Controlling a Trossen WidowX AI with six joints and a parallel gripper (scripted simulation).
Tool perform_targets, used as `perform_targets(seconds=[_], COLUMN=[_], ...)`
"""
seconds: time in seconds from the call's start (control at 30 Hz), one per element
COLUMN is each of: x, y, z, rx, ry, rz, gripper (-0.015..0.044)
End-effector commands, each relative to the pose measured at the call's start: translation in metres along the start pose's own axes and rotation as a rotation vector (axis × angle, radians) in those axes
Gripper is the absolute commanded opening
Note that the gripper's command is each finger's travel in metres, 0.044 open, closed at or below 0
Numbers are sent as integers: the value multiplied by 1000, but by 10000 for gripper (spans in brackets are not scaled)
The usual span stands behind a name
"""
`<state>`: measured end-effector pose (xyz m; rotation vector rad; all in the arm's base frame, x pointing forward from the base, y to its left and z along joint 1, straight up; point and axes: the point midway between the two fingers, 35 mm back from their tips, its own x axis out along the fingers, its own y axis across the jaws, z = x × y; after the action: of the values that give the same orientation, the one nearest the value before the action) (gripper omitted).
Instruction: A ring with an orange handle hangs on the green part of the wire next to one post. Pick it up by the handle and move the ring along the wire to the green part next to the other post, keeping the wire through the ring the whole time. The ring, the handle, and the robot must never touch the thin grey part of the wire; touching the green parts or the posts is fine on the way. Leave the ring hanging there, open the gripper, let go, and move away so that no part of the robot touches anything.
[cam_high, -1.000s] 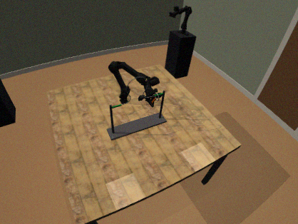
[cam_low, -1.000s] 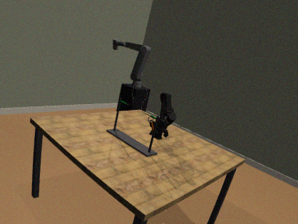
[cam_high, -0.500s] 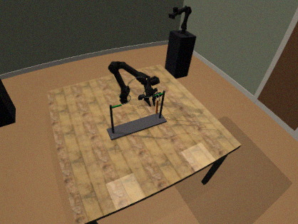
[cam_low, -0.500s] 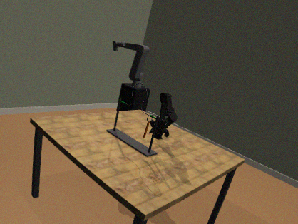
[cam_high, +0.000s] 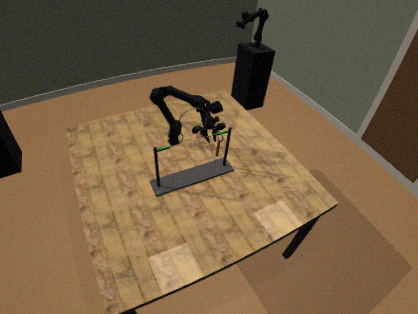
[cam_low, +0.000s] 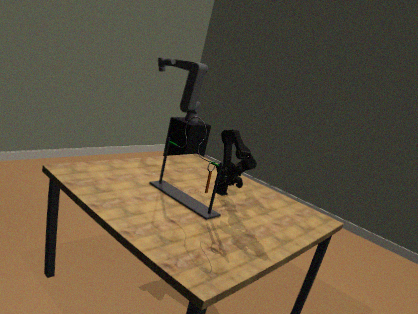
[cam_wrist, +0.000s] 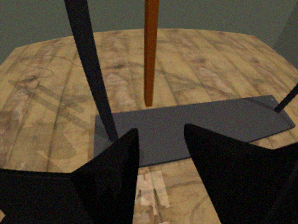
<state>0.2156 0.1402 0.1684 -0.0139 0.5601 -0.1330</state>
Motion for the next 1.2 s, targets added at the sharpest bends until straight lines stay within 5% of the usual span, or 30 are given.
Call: perform_targets(seconds=[0.0,1.03,1.17], x=[-3,-3,-26], y=[-1,-1,0], z=[2,2,0], rx=[8,8,4], ry=[-8,-8,3], rz=[0,0,2], gripper=[160,160,265])
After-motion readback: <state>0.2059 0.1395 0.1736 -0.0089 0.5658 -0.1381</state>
